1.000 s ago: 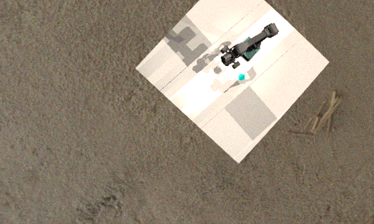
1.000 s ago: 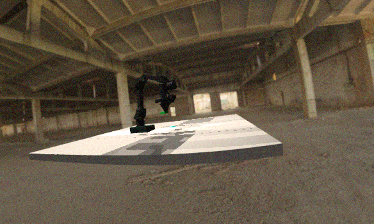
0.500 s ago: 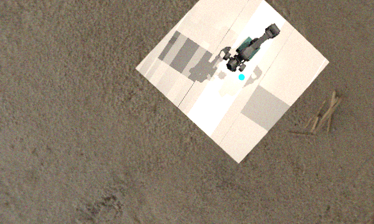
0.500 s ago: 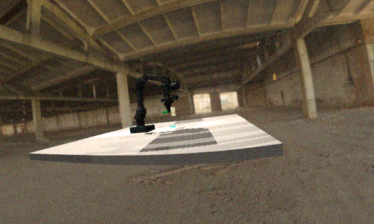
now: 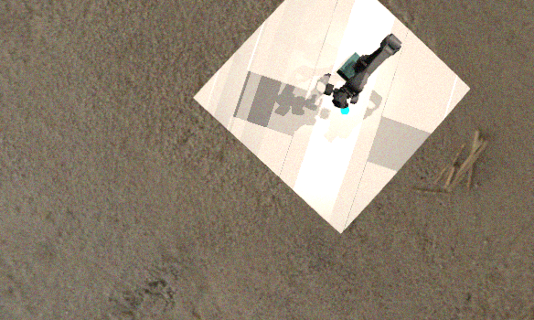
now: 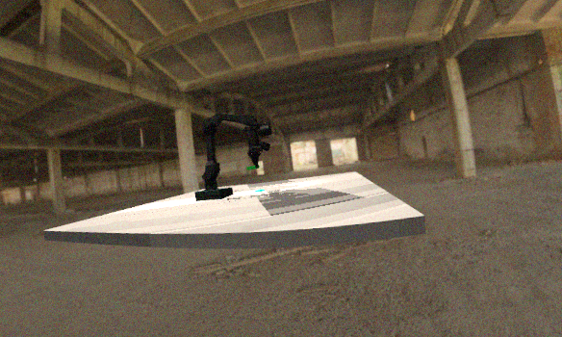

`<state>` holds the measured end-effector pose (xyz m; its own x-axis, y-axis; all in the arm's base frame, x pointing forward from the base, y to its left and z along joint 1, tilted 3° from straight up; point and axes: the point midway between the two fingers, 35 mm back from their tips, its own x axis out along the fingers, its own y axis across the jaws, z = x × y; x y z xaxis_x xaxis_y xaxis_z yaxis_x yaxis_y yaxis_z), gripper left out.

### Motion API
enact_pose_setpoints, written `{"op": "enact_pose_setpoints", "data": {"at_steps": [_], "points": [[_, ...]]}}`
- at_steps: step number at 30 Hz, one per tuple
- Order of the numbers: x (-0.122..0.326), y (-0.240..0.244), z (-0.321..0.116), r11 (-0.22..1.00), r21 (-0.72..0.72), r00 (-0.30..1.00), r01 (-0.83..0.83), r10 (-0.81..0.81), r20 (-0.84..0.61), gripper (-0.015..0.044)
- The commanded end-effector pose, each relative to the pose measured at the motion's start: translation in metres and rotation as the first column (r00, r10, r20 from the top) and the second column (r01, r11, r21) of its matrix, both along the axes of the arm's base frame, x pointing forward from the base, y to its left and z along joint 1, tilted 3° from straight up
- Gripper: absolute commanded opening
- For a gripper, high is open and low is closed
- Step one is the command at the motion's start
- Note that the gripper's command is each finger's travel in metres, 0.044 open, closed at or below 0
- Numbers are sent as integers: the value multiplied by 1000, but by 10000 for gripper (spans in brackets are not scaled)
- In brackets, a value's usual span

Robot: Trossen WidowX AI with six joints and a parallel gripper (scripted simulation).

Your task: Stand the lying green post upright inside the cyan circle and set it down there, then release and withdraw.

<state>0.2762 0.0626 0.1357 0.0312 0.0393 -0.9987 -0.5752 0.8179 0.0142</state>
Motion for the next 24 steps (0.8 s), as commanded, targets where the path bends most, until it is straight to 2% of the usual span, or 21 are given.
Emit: {"op": "enact_pose_setpoints", "data": {"at_steps": [1, 12, 24], "points": [[-4, 11, 1, 997, 4, 997, -77, 77, 1, 23], [-18, 42, 5, 954, 6, 954, -301, 301, 8, 23], [-37, 74, 9, 850, 7, 850, -526, 526, 17, 23]]}}
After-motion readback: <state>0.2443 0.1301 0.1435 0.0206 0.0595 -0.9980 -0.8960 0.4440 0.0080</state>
